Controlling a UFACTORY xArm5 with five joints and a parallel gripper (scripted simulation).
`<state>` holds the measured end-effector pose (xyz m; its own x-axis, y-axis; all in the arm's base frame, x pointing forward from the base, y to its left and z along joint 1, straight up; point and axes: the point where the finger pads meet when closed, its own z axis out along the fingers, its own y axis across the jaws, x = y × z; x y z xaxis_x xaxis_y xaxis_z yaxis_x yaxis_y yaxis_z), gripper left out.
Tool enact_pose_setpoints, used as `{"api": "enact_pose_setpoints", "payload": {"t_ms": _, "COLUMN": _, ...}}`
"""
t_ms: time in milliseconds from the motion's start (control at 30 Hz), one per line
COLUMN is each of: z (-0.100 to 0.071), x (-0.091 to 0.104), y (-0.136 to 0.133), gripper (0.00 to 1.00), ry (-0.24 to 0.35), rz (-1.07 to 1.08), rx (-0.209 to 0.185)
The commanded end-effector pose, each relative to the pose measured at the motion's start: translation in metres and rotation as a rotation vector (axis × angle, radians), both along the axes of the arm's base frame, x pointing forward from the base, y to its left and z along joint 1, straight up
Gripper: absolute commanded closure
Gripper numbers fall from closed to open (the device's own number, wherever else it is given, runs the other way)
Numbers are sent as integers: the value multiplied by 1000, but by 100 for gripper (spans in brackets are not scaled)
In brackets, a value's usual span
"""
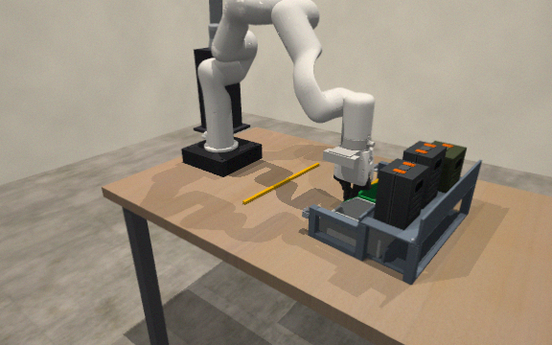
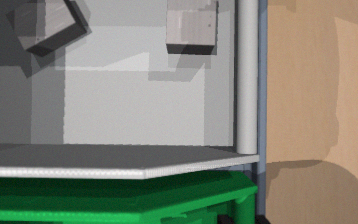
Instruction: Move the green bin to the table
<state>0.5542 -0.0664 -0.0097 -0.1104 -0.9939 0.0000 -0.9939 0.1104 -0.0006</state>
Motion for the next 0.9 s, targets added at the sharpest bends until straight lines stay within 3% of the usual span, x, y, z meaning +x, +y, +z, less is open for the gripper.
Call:
{"api": "enact_pose_setpoints", "payload": {"t_ms": 0, "z": 2, "x": 2, "y": 0, "gripper": 100, "ry": -5, "rz": 0, "rx": -1}}
{"api": "enact_pose_setpoints", "payload": {"t_ms": 867, "z": 9, "x": 2, "y": 0, "gripper": 100, "ry": -5, "rz": 0, "rx": -6}}
